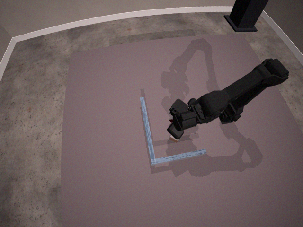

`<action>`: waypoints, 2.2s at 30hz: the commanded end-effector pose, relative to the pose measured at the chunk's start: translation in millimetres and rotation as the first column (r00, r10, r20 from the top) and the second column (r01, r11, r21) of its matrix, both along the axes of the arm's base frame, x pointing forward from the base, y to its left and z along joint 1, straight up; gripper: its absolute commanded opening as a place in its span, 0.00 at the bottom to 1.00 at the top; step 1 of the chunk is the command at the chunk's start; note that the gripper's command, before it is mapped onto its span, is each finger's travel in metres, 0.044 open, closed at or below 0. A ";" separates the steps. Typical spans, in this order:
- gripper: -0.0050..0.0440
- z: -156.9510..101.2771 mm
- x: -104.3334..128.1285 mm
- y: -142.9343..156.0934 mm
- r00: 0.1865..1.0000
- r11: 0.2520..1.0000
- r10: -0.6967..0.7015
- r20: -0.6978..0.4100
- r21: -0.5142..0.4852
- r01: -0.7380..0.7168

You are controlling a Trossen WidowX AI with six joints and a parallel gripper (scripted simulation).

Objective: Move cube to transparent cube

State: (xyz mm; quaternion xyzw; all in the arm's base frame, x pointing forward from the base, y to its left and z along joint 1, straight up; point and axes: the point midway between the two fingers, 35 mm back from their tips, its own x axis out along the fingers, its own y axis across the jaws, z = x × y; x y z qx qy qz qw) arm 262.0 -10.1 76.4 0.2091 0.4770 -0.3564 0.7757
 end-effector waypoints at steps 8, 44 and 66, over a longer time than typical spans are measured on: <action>0.10 7.9 3.0 0.7 0.998 1.000 -0.005 0.065 -0.021 0.006; 0.10 -22.8 2.5 1.7 0.920 0.916 0.076 0.384 -0.390 0.087; 0.10 -23.3 3.8 0.6 0.919 0.915 0.077 0.387 -0.393 0.089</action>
